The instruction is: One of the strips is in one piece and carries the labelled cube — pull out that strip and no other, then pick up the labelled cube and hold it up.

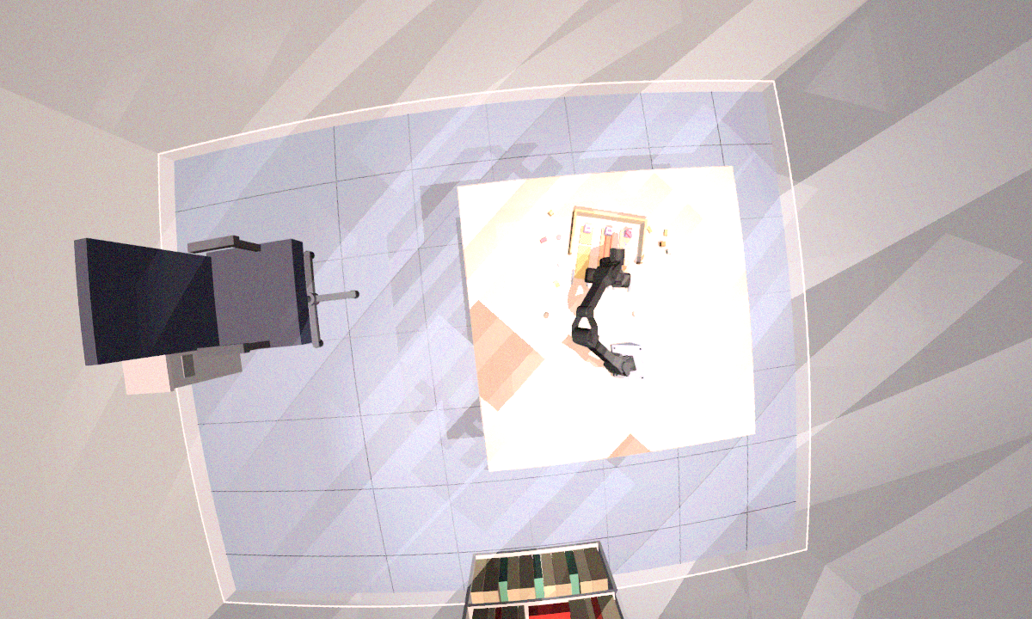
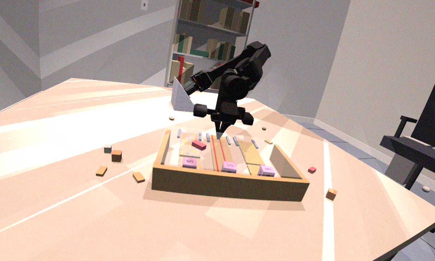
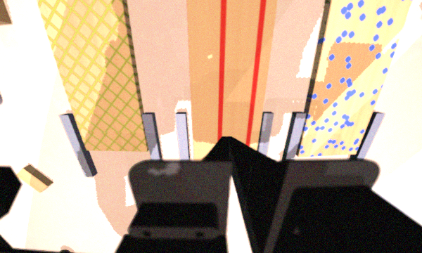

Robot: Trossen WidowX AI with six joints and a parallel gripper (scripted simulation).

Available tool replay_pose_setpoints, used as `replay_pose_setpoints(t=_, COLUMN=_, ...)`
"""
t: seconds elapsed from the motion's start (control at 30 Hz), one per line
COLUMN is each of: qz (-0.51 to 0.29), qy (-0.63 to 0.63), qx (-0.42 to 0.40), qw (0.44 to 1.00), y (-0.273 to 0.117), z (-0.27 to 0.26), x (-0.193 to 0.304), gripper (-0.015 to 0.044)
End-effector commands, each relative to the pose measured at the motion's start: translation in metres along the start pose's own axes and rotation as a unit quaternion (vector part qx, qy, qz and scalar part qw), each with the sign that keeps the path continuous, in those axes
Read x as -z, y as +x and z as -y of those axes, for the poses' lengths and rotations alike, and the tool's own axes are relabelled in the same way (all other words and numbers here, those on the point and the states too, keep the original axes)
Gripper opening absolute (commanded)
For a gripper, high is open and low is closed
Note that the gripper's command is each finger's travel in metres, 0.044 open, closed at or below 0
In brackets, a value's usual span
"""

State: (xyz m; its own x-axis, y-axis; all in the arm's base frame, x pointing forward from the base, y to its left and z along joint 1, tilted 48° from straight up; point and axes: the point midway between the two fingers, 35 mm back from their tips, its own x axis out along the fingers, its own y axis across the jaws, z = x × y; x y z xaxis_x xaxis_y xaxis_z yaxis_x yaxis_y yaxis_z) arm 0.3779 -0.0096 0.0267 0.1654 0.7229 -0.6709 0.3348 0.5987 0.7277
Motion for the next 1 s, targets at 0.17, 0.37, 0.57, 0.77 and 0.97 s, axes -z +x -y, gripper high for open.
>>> replay_pose_setpoints(t=0.17, qz=0.0, qy=0.001, qx=-0.002, qw=1.0, y=0.002, z=-0.001, x=0.0, gripper=0.0)
replay_pose_setpoints(t=0.37, qz=-0.001, qy=0.001, qx=-0.002, qw=1.0, y=0.003, z=-0.001, x=0.001, gripper=0.0)
replay_pose_setpoints(t=0.57, qz=-0.001, qy=0.001, qx=-0.002, qw=1.0, y=0.003, z=0.0, x=0.01, gripper=0.0)
replay_pose_setpoints(t=0.77, qz=-0.001, qy=0.001, qx=-0.002, qw=1.0, y=0.003, z=0.0, x=0.019, gripper=0.0)
replay_pose_setpoints(t=0.97, qz=-0.001, qy=0.001, qx=-0.002, qw=1.0, y=0.003, z=0.001, x=0.028, gripper=0.0)
